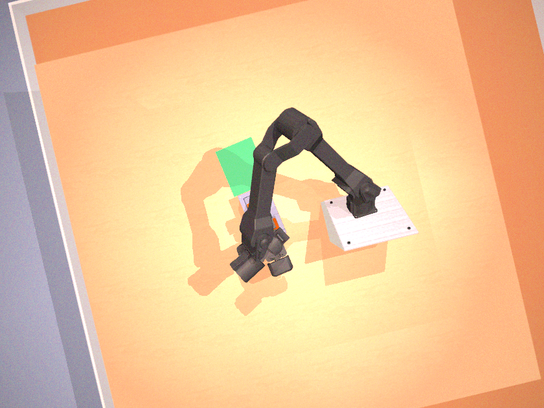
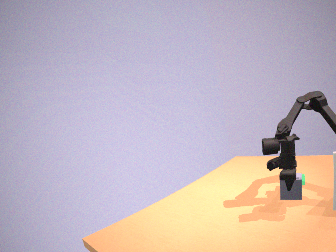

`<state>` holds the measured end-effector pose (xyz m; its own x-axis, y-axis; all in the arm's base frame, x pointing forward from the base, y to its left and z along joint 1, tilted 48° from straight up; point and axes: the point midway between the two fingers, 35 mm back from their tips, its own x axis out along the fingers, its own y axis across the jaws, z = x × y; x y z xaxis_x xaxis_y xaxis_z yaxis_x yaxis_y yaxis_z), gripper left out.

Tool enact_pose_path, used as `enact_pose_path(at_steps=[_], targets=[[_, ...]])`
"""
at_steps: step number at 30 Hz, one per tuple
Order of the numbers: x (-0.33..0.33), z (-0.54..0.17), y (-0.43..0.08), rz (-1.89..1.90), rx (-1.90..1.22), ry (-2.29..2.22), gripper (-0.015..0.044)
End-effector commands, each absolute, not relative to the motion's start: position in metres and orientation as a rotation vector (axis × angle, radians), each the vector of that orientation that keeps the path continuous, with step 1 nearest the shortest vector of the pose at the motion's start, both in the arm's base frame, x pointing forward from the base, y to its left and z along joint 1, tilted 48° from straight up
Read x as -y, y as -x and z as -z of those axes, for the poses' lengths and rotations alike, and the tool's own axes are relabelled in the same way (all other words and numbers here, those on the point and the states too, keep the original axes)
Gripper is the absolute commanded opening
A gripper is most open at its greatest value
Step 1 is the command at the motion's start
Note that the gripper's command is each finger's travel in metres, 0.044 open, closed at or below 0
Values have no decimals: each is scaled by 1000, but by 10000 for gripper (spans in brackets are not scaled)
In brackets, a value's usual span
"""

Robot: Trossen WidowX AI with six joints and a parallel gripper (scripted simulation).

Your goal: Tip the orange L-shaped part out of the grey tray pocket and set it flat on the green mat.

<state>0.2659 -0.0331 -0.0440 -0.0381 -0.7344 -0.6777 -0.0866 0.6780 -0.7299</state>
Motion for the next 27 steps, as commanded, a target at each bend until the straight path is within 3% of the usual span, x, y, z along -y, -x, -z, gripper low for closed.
enact_pose_path(at_steps=[1, 10, 27], targets=[[30, 47, -263, 603, -1557, 700, 180], [-31, -24, -270, 599, -1559, 697, 180], [-31, -22, -272, 588, -1548, 709, 180]])
